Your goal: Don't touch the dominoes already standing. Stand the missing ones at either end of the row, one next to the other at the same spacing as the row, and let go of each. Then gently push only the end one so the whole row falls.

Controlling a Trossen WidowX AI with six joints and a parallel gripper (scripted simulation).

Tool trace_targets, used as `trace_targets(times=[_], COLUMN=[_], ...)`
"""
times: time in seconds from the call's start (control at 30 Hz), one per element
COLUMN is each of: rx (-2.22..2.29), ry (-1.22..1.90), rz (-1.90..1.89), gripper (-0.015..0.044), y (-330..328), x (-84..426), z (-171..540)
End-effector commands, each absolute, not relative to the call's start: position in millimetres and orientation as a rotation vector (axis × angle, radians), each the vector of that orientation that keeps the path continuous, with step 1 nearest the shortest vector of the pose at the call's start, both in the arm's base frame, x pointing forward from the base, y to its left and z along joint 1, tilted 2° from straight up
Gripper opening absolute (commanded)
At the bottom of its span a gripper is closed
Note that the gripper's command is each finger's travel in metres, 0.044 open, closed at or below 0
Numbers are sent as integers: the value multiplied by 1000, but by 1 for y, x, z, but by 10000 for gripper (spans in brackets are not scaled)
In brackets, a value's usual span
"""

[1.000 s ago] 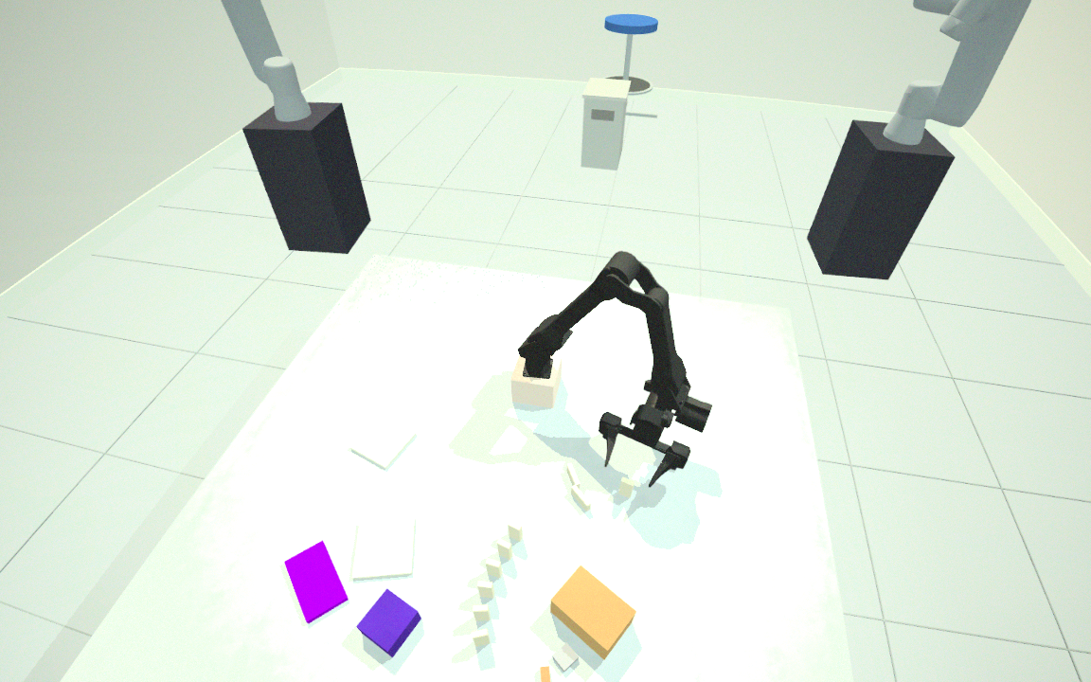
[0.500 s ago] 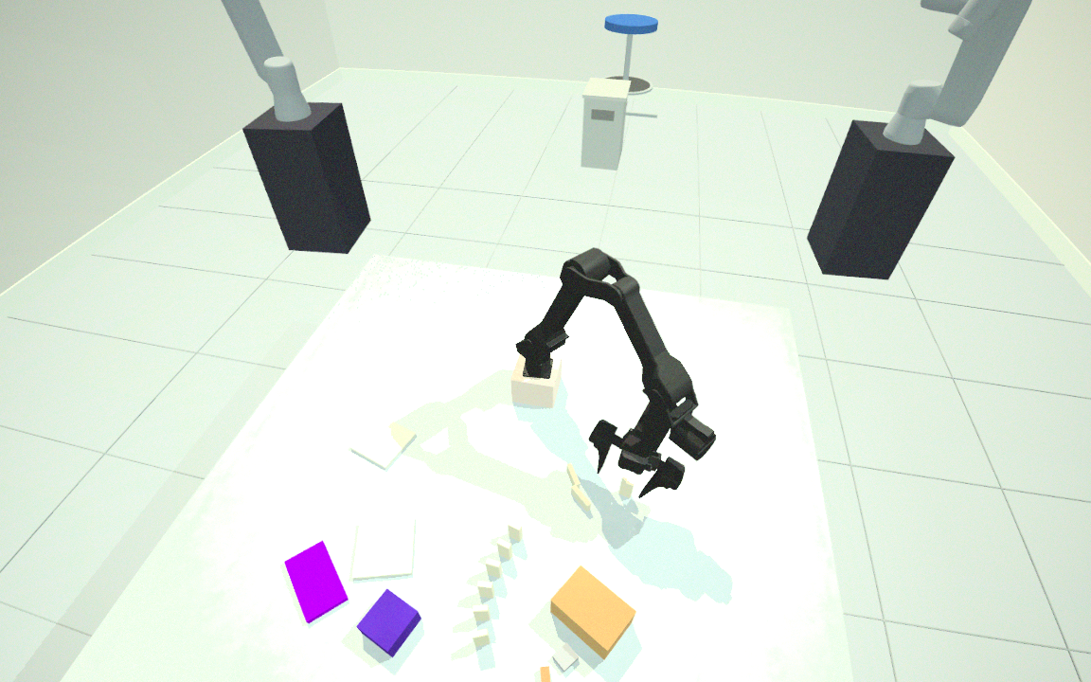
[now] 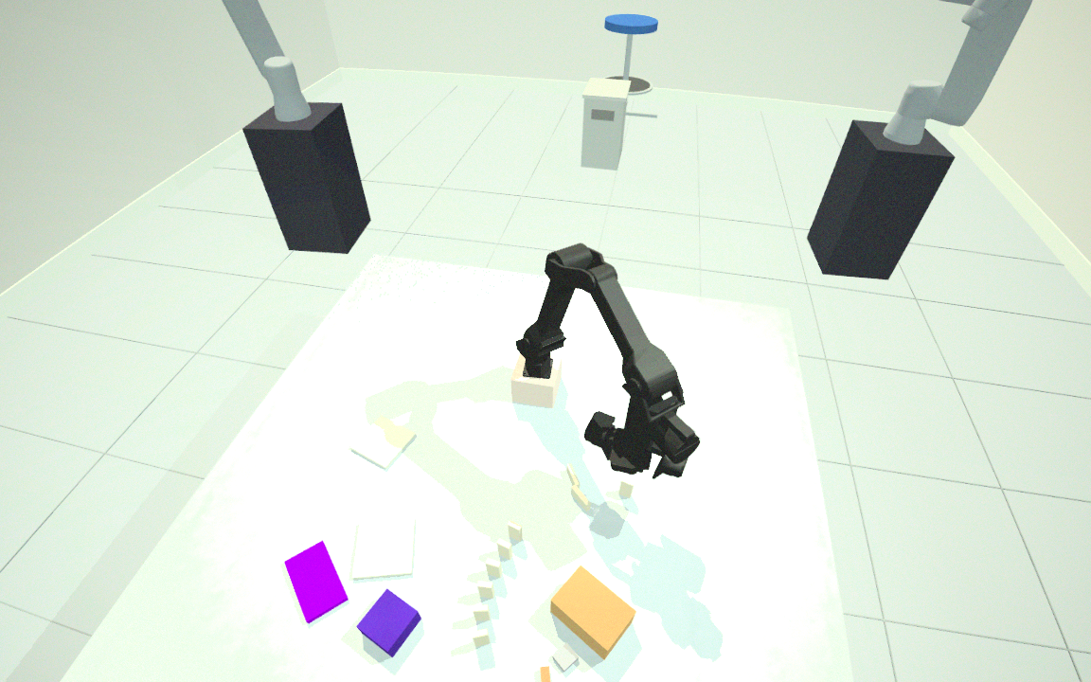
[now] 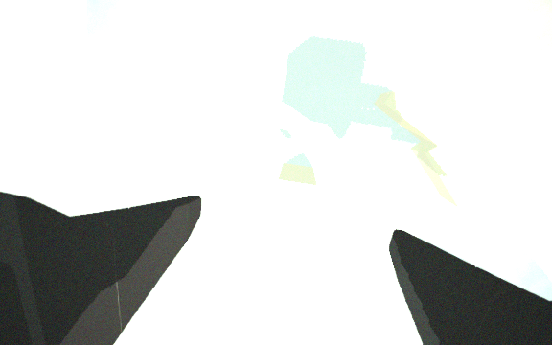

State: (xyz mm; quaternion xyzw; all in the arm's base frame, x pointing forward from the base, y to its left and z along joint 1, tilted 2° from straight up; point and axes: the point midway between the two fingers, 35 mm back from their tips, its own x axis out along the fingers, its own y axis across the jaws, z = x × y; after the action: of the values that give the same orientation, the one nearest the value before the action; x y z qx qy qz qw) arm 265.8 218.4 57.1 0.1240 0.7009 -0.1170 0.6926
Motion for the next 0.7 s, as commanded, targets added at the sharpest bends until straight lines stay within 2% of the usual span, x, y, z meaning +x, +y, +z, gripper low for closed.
trace_targets(times=[0.0,0.13,0.67], rx=[282,282,282], ry=[1575,1576,1576], rz=[-253,-253,-253], gripper=[440,440,440], y=[220,219,219], x=[266,264,263], z=[35,-1,-18])
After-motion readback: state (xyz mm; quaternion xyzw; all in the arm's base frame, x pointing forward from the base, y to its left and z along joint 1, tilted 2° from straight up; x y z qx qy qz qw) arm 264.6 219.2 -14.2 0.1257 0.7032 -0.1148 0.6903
